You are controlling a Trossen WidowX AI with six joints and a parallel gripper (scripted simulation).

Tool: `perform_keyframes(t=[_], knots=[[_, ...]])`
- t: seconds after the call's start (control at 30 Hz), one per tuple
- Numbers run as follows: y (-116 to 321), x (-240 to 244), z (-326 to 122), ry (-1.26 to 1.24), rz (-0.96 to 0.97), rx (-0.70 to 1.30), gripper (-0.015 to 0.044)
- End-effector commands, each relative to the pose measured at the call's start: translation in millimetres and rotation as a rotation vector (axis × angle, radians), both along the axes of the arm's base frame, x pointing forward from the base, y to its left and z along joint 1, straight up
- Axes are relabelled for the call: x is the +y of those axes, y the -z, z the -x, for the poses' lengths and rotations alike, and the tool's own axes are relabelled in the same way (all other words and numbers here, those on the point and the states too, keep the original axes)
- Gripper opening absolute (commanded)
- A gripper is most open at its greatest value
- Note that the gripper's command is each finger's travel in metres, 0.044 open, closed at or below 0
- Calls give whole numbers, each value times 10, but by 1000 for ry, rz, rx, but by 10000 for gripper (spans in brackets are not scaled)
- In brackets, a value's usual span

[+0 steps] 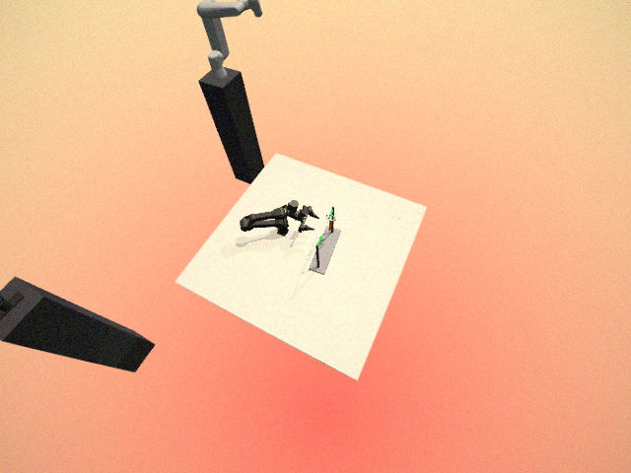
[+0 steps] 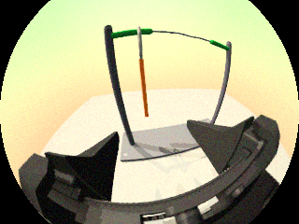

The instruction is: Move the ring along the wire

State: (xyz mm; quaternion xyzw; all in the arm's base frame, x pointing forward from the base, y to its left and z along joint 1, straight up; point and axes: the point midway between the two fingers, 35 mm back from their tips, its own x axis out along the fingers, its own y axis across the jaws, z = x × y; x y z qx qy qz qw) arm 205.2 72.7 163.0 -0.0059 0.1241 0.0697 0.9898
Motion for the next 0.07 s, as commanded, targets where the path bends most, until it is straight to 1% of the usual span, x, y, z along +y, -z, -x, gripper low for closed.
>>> perform_keyframes(t=[0.0, 0.03], knots=[[-4, -6, 1, 4, -2, 0, 440], [-4, -6, 1, 4, -2, 0, 440]])
